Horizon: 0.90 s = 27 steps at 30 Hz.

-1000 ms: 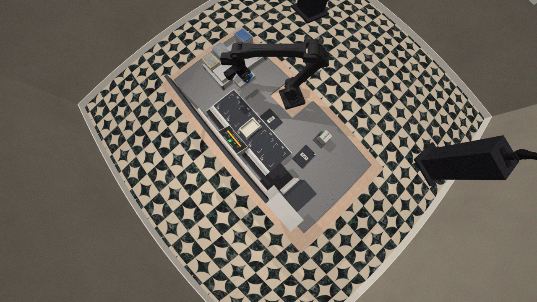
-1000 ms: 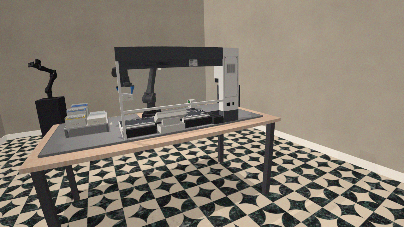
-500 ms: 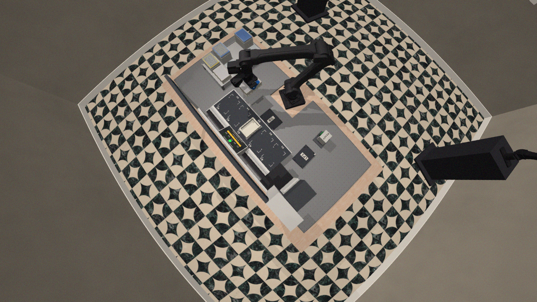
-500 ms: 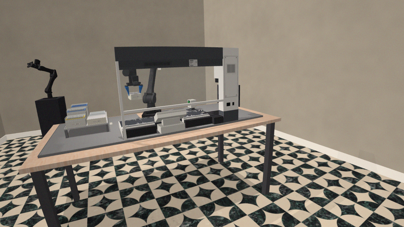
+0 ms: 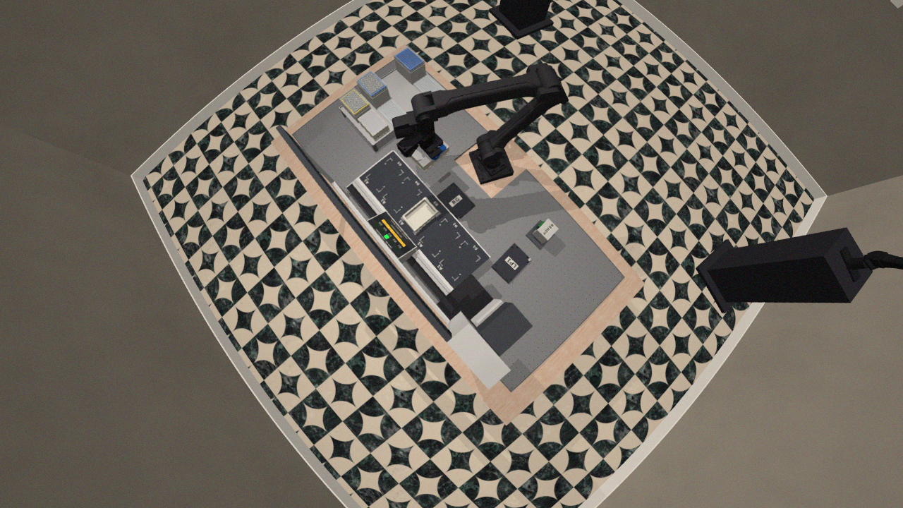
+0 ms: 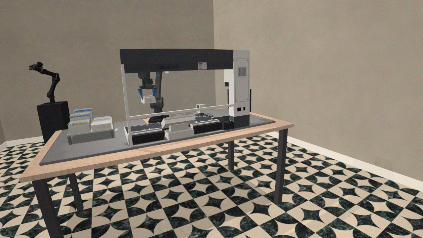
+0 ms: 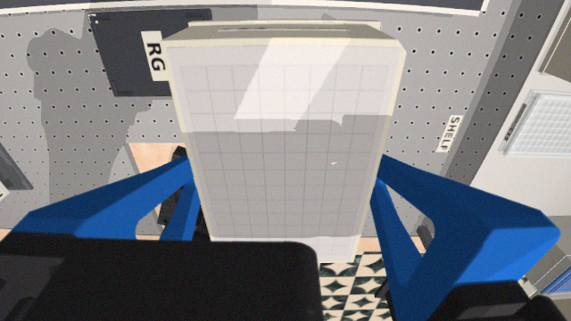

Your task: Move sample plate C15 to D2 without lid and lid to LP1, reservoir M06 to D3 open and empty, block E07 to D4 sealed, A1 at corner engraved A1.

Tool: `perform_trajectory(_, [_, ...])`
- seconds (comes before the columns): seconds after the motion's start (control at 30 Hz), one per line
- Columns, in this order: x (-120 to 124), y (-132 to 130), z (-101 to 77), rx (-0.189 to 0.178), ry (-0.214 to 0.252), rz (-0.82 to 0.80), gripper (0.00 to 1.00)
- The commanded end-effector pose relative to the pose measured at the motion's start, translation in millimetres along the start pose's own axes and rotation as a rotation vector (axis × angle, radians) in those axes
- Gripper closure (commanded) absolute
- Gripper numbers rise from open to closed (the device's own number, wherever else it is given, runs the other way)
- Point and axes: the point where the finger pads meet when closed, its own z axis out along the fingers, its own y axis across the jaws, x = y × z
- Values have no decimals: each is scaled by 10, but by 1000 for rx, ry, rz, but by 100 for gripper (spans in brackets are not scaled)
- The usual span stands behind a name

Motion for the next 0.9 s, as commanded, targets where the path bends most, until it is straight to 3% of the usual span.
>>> perform_trajectory(0.0, [-255, -96, -243, 36, -65, 19, 100])
perform_trajectory(0.87, [-1468, -65, -231, 24, -64, 19, 100])
